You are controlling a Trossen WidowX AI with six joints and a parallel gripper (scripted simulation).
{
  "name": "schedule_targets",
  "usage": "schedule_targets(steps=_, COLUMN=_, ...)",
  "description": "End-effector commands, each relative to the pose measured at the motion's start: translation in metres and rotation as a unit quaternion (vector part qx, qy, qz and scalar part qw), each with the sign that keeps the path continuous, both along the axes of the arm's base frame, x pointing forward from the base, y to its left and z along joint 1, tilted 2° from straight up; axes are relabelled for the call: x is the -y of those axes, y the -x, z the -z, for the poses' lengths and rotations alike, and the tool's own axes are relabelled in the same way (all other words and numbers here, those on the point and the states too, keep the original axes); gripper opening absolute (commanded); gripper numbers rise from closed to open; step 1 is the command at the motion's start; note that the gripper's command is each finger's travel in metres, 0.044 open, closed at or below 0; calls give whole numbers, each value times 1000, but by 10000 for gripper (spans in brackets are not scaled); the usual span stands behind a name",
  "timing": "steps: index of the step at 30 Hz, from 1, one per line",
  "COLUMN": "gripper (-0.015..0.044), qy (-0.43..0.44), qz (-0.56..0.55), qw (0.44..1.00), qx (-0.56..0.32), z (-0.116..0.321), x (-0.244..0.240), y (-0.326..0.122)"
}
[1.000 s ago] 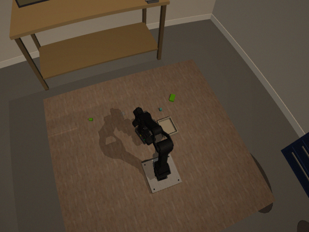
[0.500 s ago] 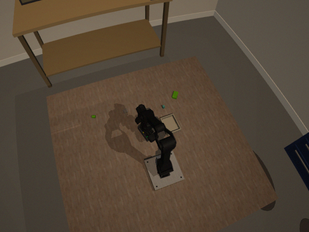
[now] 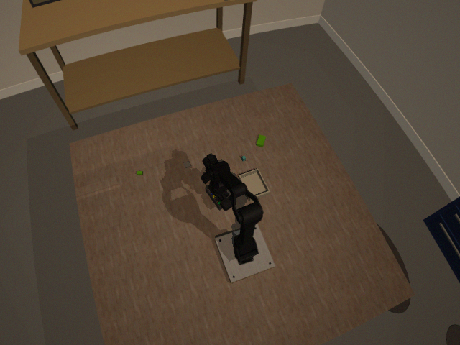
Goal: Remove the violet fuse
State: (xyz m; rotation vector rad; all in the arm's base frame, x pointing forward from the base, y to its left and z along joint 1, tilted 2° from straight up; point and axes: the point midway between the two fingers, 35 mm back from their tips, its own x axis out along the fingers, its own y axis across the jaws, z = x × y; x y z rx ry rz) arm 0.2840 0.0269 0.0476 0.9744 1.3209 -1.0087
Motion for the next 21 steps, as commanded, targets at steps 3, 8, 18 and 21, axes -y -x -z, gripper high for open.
schedule_targets(steps=3, gripper=0, qy=0, qz=0, qw=1000, qx=2, z=-5, x=0, y=-1)
schedule_targets(steps=8, gripper=0, qy=1, qz=0, qw=1000, qx=2, z=-7, x=0, y=-1)
schedule_targets(steps=18, gripper=0, qy=1, qz=0, qw=1000, qx=2, z=-12, x=0, y=-1)
schedule_targets(steps=21, gripper=0, qy=1, qz=0, qw=1000, qx=2, z=-13, x=0, y=-1)
